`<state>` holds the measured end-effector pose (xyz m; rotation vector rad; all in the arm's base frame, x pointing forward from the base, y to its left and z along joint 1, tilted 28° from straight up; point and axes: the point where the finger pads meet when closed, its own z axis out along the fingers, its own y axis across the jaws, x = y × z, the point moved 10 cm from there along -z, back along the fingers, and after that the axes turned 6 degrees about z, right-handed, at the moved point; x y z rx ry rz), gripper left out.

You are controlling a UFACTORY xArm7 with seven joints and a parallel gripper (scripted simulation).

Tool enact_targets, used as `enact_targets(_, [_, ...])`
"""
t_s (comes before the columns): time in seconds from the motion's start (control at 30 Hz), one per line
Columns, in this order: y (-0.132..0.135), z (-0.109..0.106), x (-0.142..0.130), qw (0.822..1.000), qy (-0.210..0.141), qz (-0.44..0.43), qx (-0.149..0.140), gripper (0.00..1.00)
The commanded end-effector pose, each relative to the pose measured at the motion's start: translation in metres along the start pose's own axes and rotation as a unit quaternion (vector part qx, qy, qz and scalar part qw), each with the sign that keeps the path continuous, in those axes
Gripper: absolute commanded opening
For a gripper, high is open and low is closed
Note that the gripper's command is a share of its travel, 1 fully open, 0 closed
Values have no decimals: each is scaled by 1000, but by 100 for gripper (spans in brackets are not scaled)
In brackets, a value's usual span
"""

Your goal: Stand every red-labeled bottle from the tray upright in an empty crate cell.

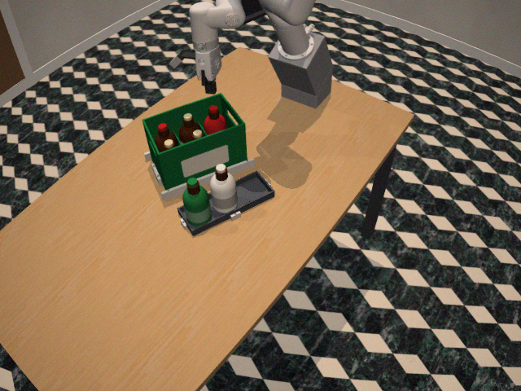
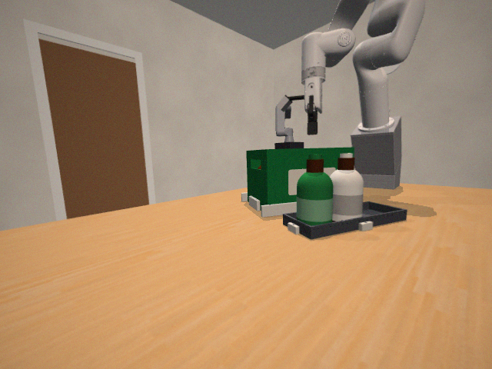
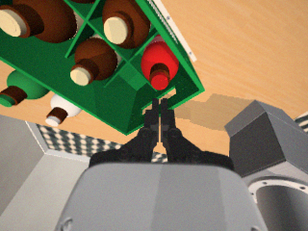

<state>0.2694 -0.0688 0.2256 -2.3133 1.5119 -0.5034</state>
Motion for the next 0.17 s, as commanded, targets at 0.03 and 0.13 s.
enact_targets(0.03, [-1,-1,1,1000,1,0,1,0])
enact_targets(0.13, [-1,-1,1,1000,1,0,1,0])
